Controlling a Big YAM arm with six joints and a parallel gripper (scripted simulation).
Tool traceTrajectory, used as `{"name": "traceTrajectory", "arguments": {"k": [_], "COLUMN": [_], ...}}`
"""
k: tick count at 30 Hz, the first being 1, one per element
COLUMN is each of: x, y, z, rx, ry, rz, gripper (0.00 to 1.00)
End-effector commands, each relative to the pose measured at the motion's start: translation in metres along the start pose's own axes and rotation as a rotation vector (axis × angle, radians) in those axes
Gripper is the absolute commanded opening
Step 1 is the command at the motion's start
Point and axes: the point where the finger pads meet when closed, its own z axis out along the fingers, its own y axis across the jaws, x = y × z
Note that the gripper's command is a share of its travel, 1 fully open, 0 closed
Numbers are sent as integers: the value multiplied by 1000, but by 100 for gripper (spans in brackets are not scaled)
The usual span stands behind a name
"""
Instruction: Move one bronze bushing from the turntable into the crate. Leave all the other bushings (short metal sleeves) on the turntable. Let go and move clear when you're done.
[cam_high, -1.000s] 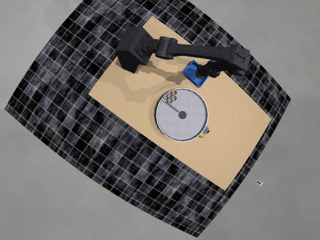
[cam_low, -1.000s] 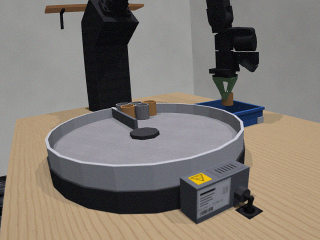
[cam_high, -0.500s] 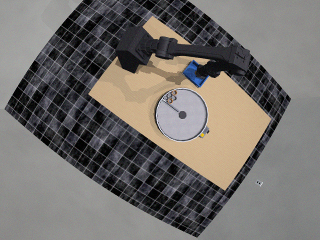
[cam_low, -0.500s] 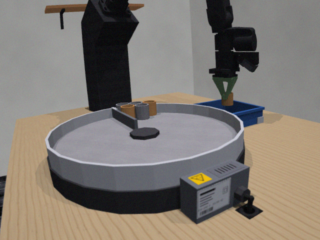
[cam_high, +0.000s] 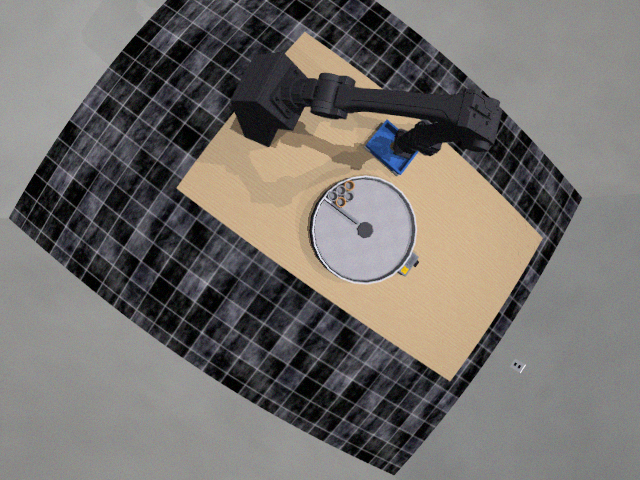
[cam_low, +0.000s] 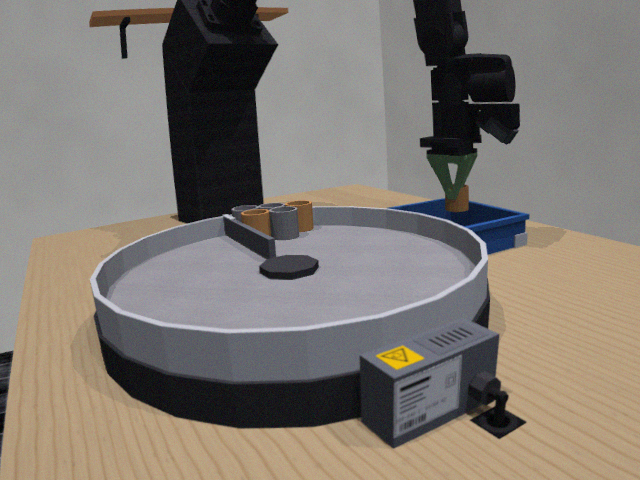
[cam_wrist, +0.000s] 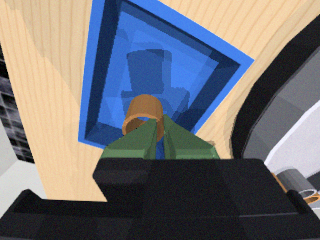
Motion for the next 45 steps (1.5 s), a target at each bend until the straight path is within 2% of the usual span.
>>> {"name": "traceTrajectory", "arguments": {"k": [1, 30, 36, 45], "x": [5, 5, 0, 1], "y": [-7, -7, -6, -7], "z": [8, 8, 13, 23], "rx": [9, 9, 8, 8], "ry": [26, 26, 2, 3], "rz": [-6, -7, -3, -4], "gripper": [0, 0, 0, 0]}}
